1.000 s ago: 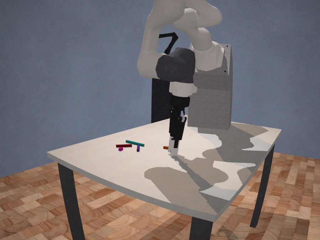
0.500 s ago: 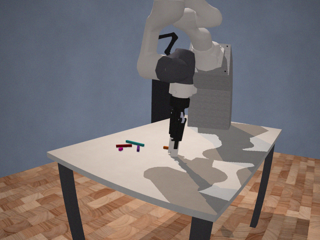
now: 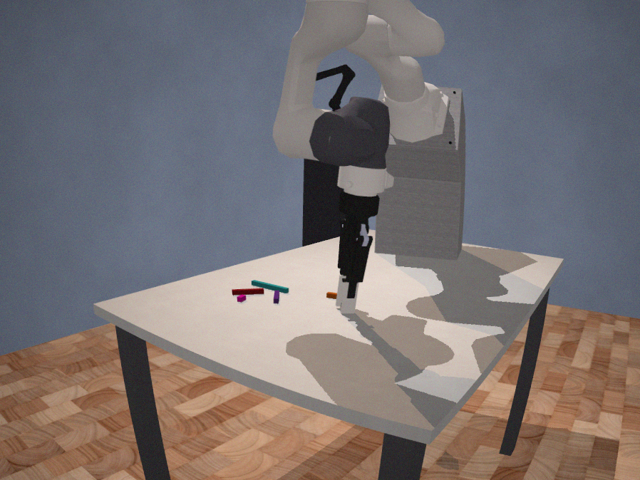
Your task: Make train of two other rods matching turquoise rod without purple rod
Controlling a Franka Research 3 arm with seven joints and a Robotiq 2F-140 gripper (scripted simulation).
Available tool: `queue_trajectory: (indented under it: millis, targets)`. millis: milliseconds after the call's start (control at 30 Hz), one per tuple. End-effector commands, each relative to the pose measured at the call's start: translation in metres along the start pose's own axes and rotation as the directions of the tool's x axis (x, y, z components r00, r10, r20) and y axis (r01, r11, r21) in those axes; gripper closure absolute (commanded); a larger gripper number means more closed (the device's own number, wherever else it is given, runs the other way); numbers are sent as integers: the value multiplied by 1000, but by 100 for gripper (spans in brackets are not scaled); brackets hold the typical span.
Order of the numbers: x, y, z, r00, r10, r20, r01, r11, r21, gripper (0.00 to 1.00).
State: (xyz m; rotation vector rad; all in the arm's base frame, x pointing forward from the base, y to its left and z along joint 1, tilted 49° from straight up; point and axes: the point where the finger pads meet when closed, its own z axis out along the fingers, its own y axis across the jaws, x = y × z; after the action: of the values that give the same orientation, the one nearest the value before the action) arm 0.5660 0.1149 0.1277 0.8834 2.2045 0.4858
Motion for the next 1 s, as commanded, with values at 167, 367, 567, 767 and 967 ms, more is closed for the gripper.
queue_trajectory:
  millis: [167,367,567,767,967]
  targets:
    - [0,0,1,998,-12,-65,6,996,-94,84]
    - [0,0,1,998,-12,-65,6,996,-94,84]
    - [0,0,1,998,-12,-65,6,996,-94,79]
    - [0,0,1,998,-12,-65,6,996,-94,74]
    - [0,0,1,998,-12,-65,6,996,-94,72]
